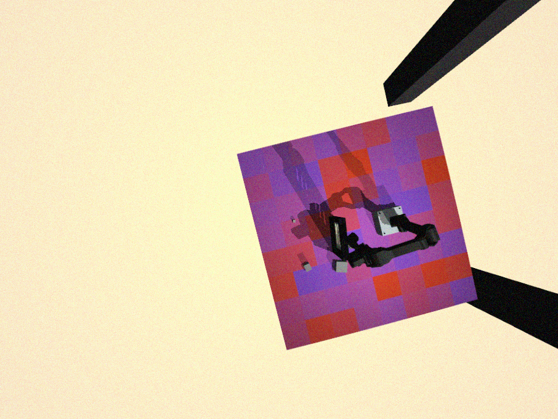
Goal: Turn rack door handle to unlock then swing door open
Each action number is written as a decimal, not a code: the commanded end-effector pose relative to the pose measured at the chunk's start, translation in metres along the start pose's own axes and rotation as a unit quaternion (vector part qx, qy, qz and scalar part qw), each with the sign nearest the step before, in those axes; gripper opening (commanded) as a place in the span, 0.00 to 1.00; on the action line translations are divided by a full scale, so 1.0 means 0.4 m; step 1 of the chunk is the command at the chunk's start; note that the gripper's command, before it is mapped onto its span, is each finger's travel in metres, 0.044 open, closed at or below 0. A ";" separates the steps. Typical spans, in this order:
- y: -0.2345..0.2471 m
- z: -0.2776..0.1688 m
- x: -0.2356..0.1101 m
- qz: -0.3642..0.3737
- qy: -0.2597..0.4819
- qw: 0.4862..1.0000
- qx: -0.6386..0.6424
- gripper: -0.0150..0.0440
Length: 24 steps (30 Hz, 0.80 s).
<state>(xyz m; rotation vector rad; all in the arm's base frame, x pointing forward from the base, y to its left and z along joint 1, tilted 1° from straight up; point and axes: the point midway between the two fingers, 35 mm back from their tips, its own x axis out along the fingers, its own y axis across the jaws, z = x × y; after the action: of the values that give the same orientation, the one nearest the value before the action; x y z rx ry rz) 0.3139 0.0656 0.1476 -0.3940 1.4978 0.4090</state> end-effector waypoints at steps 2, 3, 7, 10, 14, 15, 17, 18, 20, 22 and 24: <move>-0.002 0.001 0.000 -0.002 0.000 0.994 0.108 0.75; -0.002 0.001 0.000 -0.002 0.000 0.991 0.133 0.75; -0.002 0.001 0.000 -0.002 -0.001 0.973 0.230 0.75; -0.002 0.001 0.000 -0.002 -0.001 0.953 0.302 0.75; -0.002 0.001 0.000 -0.002 -0.001 0.919 0.395 0.75; -0.002 0.001 0.000 -0.002 -0.001 0.909 0.417 0.75; -0.002 0.001 0.000 -0.002 -0.001 0.887 0.462 0.75; -0.002 0.001 0.000 -0.002 -0.001 0.875 0.484 0.75; -0.002 0.001 0.000 -0.002 -0.001 0.850 0.526 0.75; -0.002 0.001 0.000 -0.002 -0.001 0.823 0.568 0.75; -0.002 0.001 0.000 -0.002 -0.001 0.794 0.608 0.75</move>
<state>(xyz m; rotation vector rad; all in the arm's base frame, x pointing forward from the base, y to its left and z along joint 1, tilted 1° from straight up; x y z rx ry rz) 0.3139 0.0656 0.1476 0.5476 1.4817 -0.5041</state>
